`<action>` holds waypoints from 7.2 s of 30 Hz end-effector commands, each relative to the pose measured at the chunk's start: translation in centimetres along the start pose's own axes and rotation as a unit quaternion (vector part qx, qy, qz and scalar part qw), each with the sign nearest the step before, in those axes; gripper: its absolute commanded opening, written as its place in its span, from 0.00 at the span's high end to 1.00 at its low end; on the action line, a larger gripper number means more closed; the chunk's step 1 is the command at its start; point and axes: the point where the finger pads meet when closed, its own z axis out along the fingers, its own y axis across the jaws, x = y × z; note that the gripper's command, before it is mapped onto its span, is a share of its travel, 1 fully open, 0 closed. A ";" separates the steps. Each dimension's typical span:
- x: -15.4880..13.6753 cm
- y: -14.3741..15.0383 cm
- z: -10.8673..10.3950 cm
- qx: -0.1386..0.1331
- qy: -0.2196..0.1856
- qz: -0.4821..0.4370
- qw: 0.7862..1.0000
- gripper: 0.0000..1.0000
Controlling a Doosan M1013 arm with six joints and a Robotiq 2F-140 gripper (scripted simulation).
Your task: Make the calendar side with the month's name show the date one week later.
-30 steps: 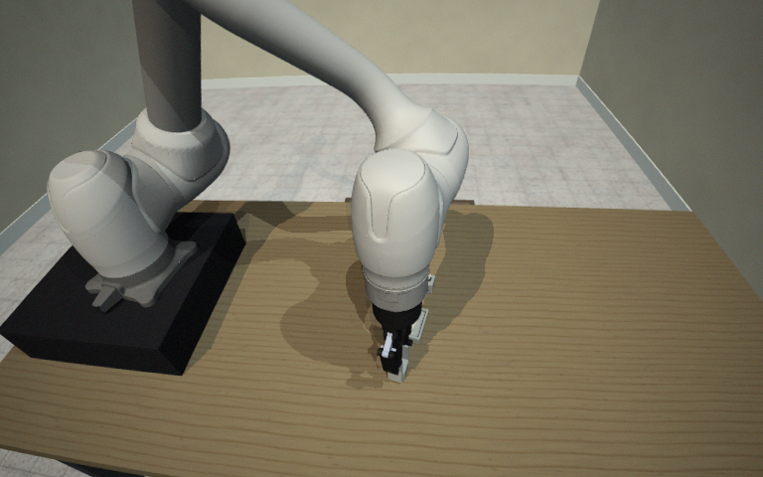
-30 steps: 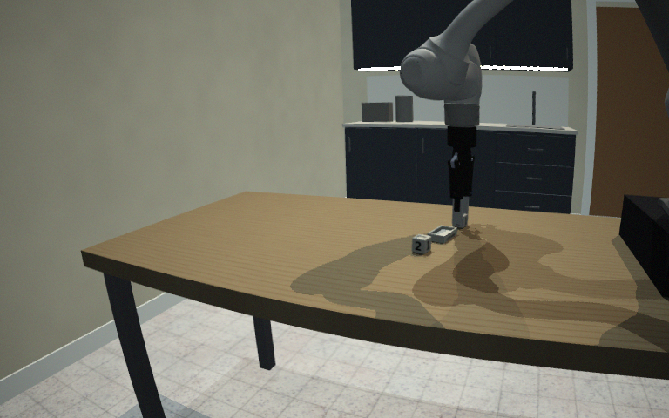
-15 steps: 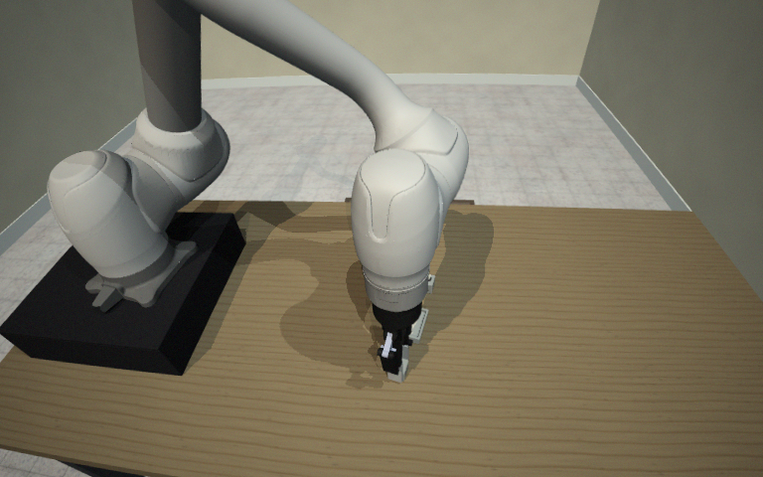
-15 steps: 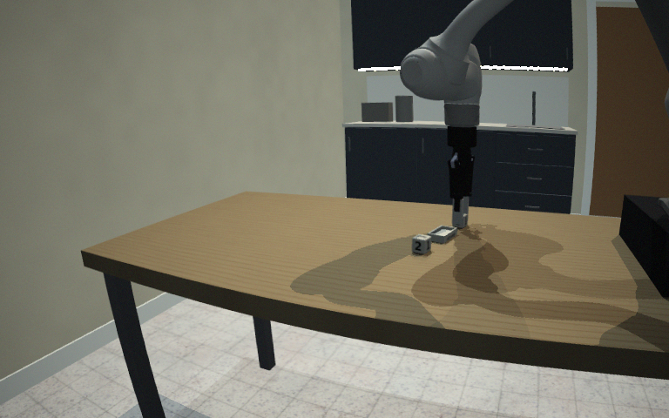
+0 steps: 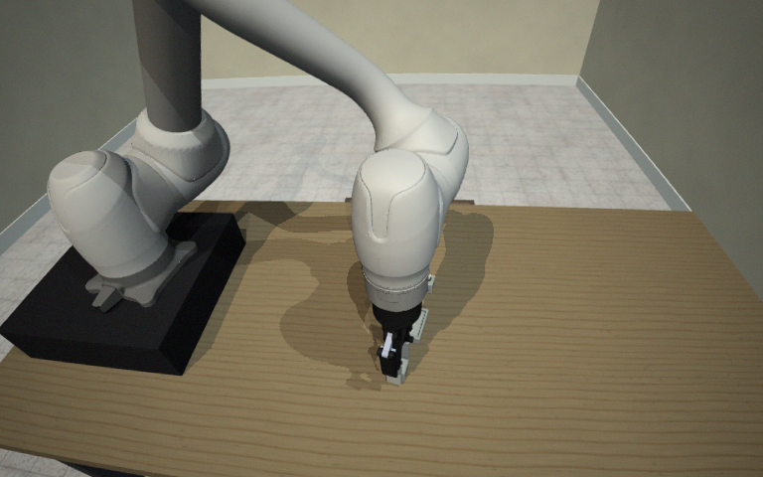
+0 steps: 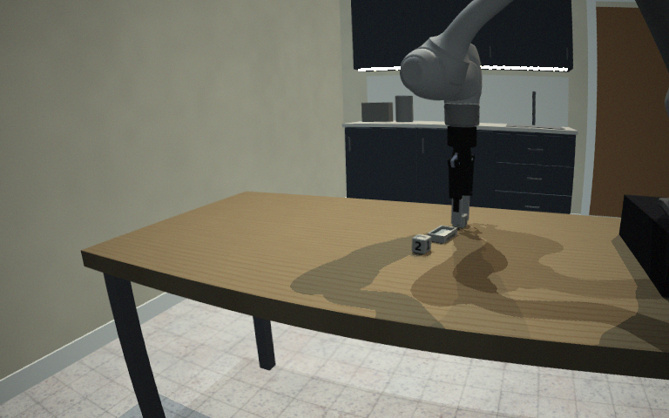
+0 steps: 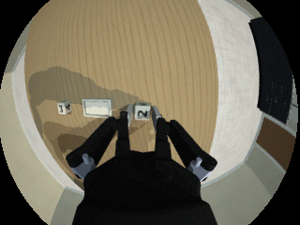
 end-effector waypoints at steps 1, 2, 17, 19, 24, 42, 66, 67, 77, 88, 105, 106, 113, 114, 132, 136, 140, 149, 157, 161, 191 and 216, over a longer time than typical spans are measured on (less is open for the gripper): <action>0.0 0.0 0.0 0.000 0.000 0.000 1.000 0.64; 0.0 0.0 0.0 0.000 0.000 0.000 1.000 0.64; 0.0 0.0 -1.0 0.000 0.000 0.000 1.000 0.64; 0.0 0.0 -1.0 0.000 0.000 0.000 1.000 0.64; 0.0 0.0 -3.2 0.000 0.000 0.000 1.000 0.64; 0.0 0.0 -9.0 0.000 0.000 0.000 1.000 0.64; 0.0 -0.1 -9.0 0.000 0.000 0.004 1.000 0.00; 0.1 -0.3 -9.0 0.000 0.000 0.010 1.000 0.00; 0.6 -3.9 -8.9 0.000 0.000 0.143 0.990 0.00; 1.0 -9.1 -8.7 0.000 0.000 0.324 0.946 0.00; 0.6 -18.0 -8.3 0.000 0.000 0.599 0.800 0.00; 0.5 -18.8 -8.3 0.000 0.000 0.623 0.782 0.00; 0.0 -21.8 -8.2 0.000 0.000 0.701 0.713 0.00; 0.0 -21.9 -8.2 0.000 0.000 0.705 0.710 0.00; 0.0 -22.1 -8.2 0.000 0.000 0.708 0.707 0.64; 0.0 -22.1 -8.2 0.000 0.000 0.708 0.707 0.64; 0.0 -22.1 -8.2 0.000 0.000 0.708 0.707 0.64; 0.0 -22.1 -8.2 0.000 0.000 0.708 0.707 0.64; 0.0 -22.1 -8.2 0.000 0.000 0.708 0.707 0.64; 0.0 -22.1 -8.1 0.000 0.000 0.708 0.707 0.64; 0.0 -22.1 -4.9 0.000 0.000 0.708 0.706 0.64; 0.0 -22.1 -3.0 0.000 0.000 0.708 0.706 0.64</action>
